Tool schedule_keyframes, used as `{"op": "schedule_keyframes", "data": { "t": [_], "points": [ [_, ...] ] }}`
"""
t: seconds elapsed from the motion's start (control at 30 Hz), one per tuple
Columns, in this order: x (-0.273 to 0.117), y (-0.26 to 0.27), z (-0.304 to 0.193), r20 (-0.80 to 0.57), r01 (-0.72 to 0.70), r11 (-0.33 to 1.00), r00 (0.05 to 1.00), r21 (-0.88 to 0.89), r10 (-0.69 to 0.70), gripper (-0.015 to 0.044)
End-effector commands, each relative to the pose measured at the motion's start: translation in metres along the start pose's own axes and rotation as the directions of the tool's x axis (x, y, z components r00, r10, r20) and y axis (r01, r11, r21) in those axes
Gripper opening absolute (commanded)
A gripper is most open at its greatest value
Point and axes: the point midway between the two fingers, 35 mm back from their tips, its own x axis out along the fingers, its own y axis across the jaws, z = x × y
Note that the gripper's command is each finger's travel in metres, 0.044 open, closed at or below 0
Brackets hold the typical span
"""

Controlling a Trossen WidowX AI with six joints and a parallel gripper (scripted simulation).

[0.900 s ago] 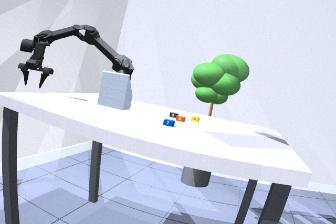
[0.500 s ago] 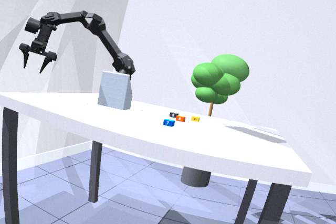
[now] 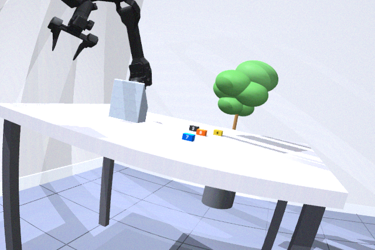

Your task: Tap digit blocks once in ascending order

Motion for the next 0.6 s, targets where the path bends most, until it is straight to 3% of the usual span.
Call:
{"op": "schedule_keyframes", "data": {
  "t": [0.0, 0.3, 0.57],
  "points": [
    [-0.010, 0.041, 0.058, 0.024, -0.026, 0.994, 0.999, -0.102, 0.029, 0.0400],
    [-0.020, 0.146, 0.151, 0.026, -0.087, 0.947, 0.995, -0.308, 0.100, 0.0400],
    [-0.013, 0.262, 0.198, -0.035, -0.177, 0.869, 0.983, -0.461, 0.181, 0.0400]
  ]
}}
